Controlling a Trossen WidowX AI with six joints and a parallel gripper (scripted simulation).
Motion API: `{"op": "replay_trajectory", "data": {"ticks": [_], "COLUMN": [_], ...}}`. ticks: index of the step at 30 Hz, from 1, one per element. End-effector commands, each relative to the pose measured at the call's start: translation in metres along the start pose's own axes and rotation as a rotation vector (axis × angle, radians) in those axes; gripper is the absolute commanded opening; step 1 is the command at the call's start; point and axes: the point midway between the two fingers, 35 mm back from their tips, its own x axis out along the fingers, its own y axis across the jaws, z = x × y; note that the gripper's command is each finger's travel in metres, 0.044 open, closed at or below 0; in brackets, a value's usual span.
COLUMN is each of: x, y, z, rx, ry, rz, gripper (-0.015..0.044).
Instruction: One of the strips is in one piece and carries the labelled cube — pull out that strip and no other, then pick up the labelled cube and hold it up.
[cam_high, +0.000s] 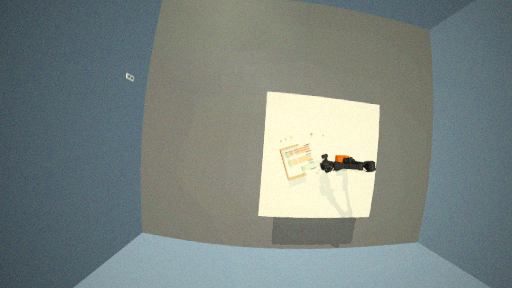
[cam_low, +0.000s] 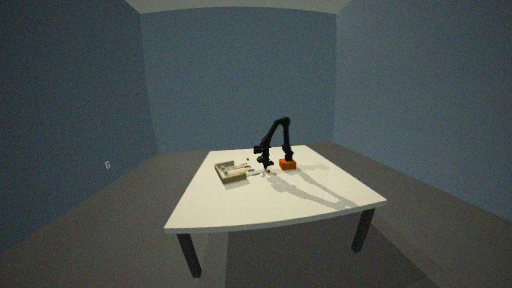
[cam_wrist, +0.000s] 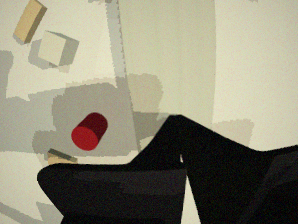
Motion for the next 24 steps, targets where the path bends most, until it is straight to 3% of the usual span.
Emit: {"op": "replay_trajectory", "data": {"ticks": [1,24], "x": [0.004,0.003], "y": [0.002,0.002], "z": [-0.017,-0.044], "rx": [-0.003,-0.003], "ry": [0.033,0.035], "rz": [0.007,0.007], "gripper": [0.0000,0.0000]}}
